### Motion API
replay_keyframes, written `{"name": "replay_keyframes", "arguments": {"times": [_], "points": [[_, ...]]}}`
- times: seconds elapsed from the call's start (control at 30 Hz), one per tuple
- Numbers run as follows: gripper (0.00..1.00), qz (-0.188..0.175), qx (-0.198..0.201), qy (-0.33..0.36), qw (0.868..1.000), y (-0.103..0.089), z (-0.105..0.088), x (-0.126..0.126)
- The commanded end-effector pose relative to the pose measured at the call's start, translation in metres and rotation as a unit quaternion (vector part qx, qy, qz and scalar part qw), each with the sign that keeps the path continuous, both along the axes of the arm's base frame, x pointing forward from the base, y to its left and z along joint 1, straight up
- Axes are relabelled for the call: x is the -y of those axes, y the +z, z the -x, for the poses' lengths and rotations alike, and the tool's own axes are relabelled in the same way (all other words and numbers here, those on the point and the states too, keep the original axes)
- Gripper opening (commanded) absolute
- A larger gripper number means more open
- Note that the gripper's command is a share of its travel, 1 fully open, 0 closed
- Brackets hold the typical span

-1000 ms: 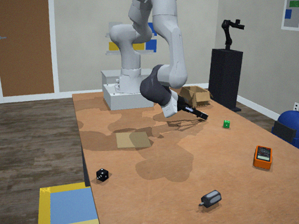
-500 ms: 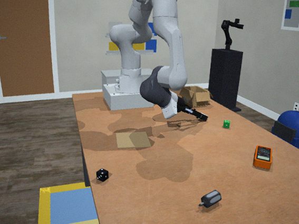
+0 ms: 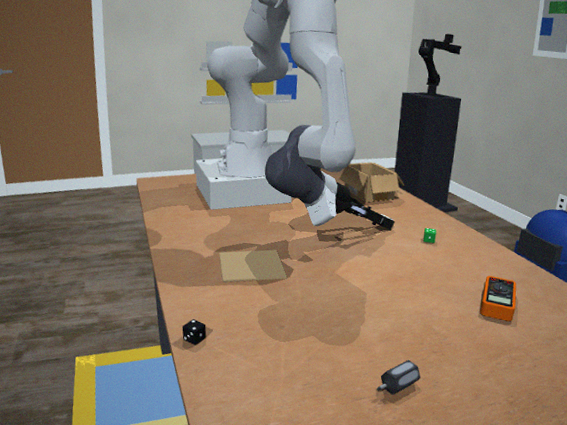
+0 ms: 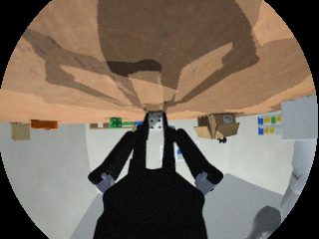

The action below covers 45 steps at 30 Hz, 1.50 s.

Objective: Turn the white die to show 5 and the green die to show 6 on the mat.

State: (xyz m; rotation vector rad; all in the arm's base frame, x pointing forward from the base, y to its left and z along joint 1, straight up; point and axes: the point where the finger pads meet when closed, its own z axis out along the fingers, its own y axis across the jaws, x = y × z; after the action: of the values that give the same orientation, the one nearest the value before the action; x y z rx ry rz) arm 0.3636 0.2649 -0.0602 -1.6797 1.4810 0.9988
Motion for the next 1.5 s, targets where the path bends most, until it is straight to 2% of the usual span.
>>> {"name": "replay_keyframes", "arguments": {"times": [0.0, 0.67, 1.17, 1.47], "points": [[0.24, -0.002, 0.003, 0.000, 1.000, 0.0004, -0.0014, -0.0010], [0.24, -0.002, 0.003, 0.000, 1.000, 0.0004, -0.0014, -0.0010], [0.35, -0.002, 0.003, 0.000, 1.000, 0.0004, -0.0014, -0.0010], [0.35, -0.002, 0.003, 0.000, 1.000, 0.0004, -0.0014, -0.0010]]}}
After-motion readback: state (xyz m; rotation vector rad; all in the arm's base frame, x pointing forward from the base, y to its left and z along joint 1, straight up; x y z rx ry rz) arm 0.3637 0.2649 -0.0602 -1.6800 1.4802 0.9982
